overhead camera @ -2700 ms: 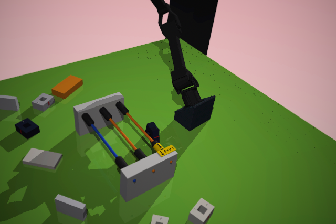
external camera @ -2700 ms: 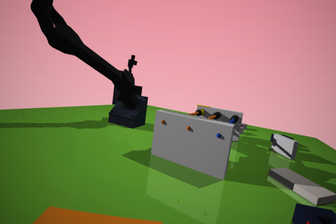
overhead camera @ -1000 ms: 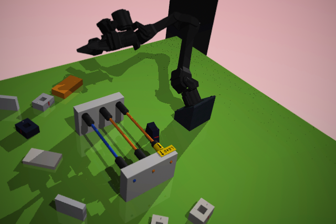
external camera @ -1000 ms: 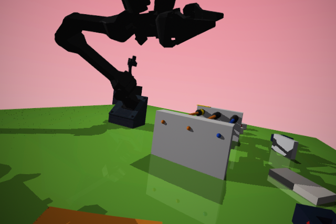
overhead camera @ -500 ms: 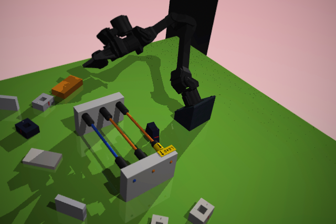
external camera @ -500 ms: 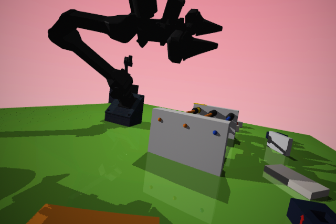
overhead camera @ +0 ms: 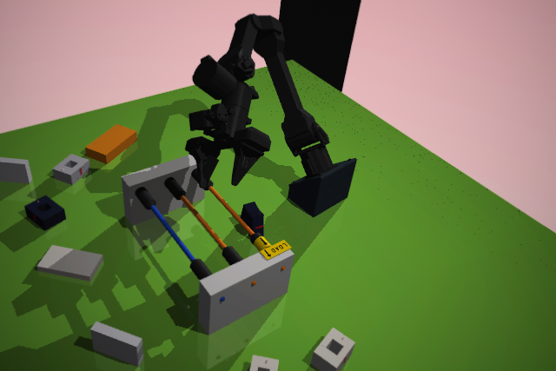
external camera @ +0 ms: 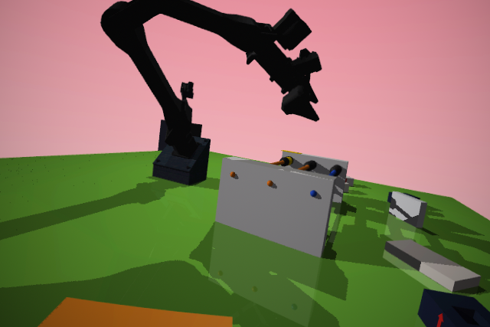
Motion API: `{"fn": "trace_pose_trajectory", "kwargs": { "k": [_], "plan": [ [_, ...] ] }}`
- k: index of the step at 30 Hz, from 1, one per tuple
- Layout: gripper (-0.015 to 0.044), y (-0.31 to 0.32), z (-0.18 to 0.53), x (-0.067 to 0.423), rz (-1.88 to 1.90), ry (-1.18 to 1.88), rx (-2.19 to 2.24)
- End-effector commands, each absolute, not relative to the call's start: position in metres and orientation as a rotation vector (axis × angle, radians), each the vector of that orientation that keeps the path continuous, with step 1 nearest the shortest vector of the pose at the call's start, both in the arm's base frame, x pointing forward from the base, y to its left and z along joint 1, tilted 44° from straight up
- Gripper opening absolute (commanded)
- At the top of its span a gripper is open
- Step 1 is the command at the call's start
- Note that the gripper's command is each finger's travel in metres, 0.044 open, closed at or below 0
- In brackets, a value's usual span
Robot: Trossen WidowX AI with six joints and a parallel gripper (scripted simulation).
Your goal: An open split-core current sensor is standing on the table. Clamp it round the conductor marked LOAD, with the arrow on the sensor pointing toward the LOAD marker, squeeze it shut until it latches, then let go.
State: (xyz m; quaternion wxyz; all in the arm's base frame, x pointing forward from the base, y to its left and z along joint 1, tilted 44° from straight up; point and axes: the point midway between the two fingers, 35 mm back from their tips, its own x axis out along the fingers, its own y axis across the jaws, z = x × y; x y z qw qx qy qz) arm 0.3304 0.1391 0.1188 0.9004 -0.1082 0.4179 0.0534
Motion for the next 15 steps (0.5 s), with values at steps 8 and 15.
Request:
{"fn": "trace_pose_trajectory", "kwargs": {
  "k": [8, 15],
  "plan": [
    [0.0440, 0.189, 0.023, 0.248, -0.018, 1.233, -0.878],
    [0.0440, 0.190, 0.019, 0.243, -0.028, 1.237, -0.928]
  ]
}}
